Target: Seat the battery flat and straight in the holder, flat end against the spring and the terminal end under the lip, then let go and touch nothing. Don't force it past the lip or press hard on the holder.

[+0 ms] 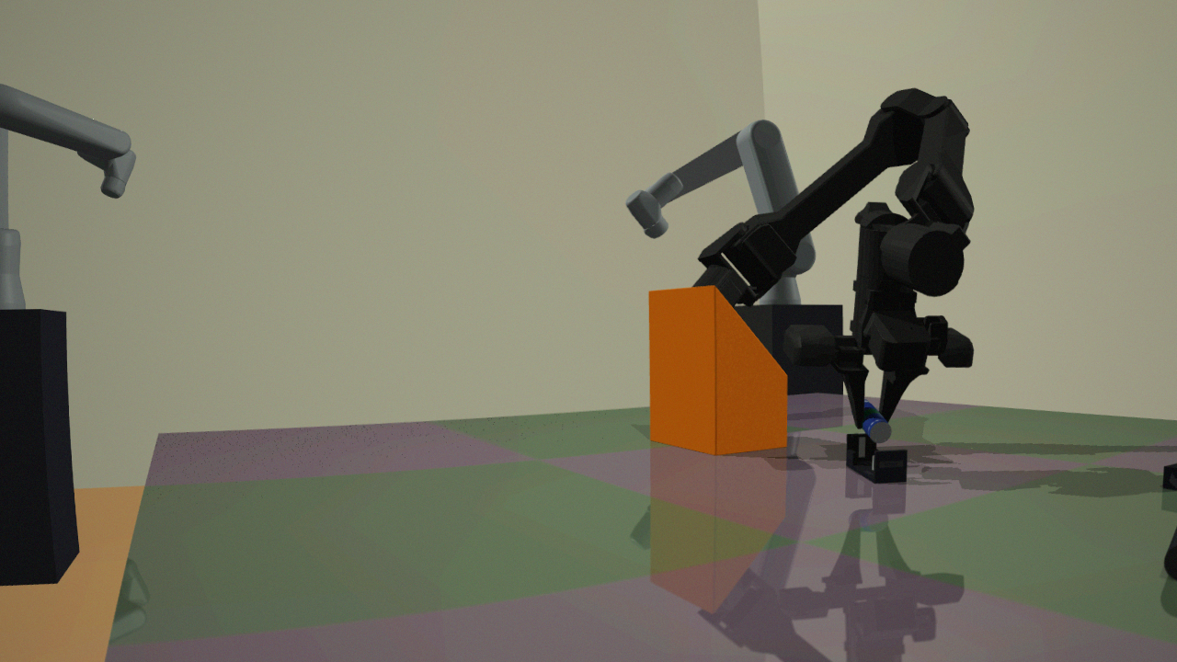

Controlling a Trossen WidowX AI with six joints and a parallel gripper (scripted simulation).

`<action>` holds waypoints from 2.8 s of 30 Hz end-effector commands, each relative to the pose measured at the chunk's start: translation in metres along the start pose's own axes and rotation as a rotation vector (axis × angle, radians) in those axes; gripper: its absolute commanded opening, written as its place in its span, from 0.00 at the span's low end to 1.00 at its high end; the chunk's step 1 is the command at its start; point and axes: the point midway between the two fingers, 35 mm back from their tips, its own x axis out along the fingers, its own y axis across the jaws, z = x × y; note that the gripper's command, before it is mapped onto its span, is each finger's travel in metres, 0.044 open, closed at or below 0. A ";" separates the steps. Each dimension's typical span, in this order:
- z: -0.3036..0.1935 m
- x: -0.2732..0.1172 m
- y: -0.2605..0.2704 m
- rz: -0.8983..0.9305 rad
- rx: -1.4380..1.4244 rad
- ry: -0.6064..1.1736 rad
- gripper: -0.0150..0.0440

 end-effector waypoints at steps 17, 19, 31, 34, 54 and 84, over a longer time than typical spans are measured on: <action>0.005 0.009 0.001 -0.007 -0.008 0.111 0.38; 0.006 0.009 0.001 -0.008 -0.008 0.123 0.38; 0.009 0.013 0.002 -0.012 -0.011 0.194 0.38; 0.010 0.014 0.002 -0.012 -0.012 0.212 0.38; 0.017 0.018 0.002 -0.013 -0.015 0.285 0.38; 0.034 0.016 0.002 -0.018 -0.018 0.286 0.38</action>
